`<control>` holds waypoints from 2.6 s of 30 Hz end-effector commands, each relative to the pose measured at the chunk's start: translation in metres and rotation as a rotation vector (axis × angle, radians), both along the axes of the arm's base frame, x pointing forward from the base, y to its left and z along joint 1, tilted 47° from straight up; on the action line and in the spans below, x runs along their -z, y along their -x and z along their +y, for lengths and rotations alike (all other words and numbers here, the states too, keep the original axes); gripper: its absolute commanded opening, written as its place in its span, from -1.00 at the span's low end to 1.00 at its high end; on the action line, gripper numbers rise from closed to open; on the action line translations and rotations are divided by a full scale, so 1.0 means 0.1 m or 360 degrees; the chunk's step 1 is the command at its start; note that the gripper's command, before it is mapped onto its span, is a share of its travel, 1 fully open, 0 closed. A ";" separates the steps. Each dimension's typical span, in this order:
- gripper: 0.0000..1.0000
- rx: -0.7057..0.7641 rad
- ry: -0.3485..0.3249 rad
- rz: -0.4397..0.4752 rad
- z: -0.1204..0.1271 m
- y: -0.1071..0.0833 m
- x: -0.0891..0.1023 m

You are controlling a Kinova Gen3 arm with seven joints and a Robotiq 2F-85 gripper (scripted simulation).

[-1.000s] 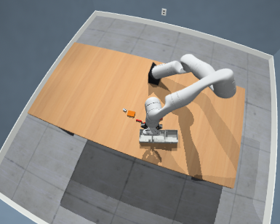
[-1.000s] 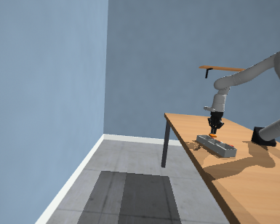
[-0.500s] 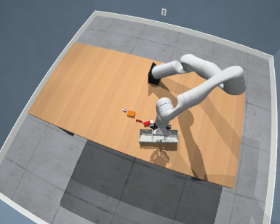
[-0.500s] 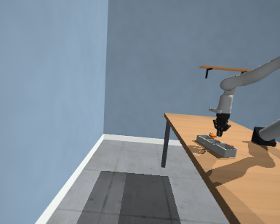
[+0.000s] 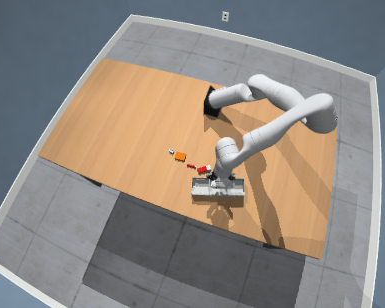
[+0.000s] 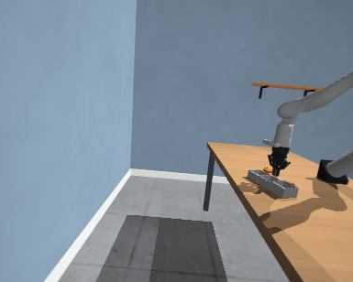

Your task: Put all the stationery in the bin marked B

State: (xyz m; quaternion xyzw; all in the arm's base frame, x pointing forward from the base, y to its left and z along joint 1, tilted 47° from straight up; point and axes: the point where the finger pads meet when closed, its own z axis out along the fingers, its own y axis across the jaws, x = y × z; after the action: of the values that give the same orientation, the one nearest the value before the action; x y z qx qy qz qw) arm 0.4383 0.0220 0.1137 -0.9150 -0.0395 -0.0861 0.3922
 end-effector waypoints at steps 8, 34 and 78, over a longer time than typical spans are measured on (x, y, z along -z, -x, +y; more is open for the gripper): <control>-0.82 -0.0003 -0.0003 0.0001 0.21 -0.03 0.19; -0.82 0.0001 -0.0002 0.0006 0.27 -0.04 0.25; -0.82 -0.0003 -0.0002 0.0006 0.12 -0.01 0.12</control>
State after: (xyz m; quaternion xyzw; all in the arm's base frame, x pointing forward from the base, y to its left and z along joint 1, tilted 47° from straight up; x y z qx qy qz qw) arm 0.4404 0.0387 0.0983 -0.9147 -0.0380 -0.0833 0.3935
